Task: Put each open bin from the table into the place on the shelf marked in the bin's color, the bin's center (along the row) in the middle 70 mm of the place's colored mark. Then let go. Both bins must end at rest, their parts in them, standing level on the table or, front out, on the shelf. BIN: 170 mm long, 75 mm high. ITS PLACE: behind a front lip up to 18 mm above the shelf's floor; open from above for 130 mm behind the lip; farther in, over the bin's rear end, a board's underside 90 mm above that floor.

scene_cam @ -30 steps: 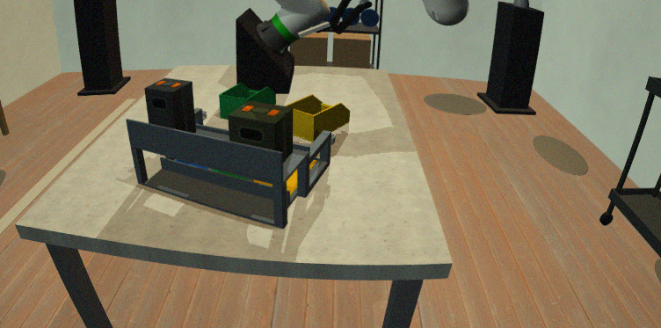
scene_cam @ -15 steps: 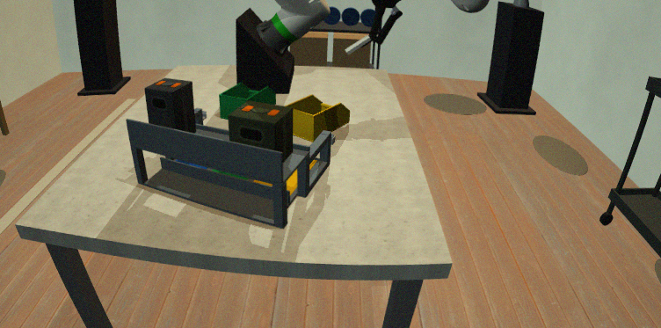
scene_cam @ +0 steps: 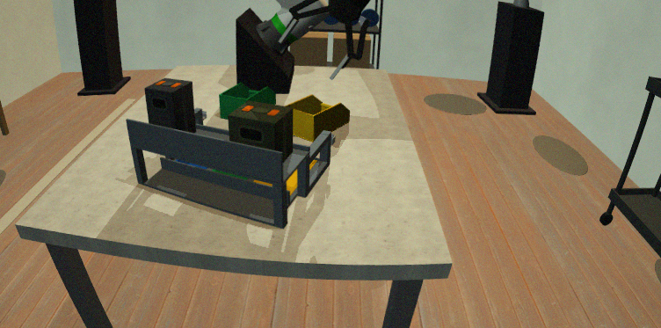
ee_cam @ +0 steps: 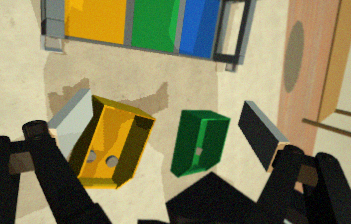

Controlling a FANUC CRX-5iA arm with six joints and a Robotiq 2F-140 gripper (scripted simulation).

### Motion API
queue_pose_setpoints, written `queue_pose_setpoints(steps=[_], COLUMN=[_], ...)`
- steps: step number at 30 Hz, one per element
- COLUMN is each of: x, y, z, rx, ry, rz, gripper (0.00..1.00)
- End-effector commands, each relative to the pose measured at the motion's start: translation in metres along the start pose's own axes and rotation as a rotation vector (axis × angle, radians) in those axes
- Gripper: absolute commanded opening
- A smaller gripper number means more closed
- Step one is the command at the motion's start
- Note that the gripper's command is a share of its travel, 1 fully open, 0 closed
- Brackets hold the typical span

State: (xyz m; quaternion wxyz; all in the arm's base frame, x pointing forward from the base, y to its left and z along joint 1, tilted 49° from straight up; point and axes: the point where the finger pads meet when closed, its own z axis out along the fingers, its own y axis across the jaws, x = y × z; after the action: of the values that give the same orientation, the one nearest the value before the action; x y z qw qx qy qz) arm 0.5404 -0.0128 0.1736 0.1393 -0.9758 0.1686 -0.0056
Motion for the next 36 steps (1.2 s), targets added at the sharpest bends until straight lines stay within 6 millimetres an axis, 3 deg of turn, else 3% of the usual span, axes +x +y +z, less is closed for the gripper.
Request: queue_pose_setpoints(steps=[1, 6, 8, 10, 18, 36], x=[0.019, 0.043, 0.043, 0.060, 0.093, 0.095], y=[0.011, 0.029, 0.029, 0.044, 0.082, 0.086], z=[0.028, 0.052, 0.052, 0.067, 0.088, 0.089], rx=[0.106, 0.214, 0.214, 0.287, 0.418, 0.427], ry=[0.018, 0.048, 0.048, 0.074, 0.134, 0.139], rz=[0.129, 0.294, 0.294, 0.416, 0.658, 0.677], gripper=[1.00, 1.00, 1.00, 1.00, 1.00, 1.00])
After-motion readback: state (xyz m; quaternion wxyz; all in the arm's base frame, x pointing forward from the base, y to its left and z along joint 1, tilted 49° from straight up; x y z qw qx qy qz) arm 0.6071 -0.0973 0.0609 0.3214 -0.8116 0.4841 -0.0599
